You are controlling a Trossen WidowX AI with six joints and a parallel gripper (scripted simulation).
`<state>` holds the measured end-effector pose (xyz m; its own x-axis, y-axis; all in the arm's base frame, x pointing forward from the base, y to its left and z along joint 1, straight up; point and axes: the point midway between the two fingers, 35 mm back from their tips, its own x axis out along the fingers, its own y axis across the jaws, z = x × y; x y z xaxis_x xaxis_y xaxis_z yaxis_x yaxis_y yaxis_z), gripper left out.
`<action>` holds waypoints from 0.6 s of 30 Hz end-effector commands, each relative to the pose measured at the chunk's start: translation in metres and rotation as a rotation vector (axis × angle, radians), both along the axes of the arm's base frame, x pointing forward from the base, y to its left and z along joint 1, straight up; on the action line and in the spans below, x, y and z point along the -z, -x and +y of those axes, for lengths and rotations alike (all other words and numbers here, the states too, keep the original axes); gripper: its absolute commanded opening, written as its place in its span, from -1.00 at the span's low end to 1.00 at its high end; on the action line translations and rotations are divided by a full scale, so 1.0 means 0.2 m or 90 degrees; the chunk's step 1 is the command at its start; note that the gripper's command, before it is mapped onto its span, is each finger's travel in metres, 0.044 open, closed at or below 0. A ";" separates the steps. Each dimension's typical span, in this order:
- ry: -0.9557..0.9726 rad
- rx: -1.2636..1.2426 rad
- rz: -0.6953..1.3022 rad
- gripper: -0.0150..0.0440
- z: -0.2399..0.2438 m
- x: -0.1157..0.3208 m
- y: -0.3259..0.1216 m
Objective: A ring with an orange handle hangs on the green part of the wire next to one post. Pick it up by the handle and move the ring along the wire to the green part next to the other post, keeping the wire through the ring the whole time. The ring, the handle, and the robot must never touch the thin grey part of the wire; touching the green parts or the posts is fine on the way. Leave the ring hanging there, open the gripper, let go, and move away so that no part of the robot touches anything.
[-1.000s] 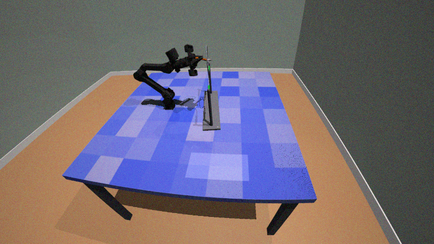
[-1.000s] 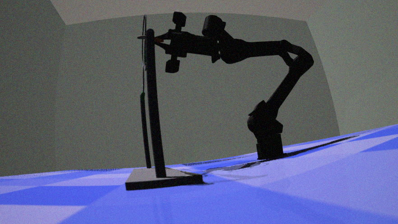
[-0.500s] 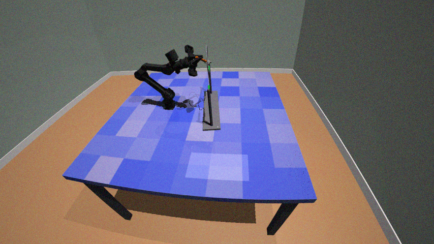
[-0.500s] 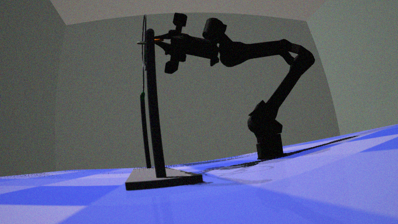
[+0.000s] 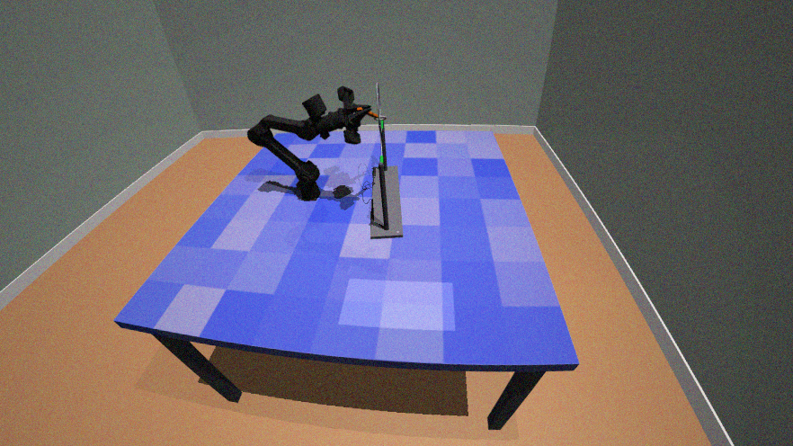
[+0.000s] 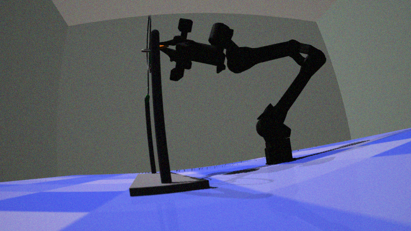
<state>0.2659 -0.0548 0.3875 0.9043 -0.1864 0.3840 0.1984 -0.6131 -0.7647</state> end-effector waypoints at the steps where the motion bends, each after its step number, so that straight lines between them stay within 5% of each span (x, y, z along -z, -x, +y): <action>1: -0.021 0.004 -0.001 -1.00 -0.01 0.04 0.00; 18: -0.244 0.041 0.008 -1.00 -0.12 0.29 0.02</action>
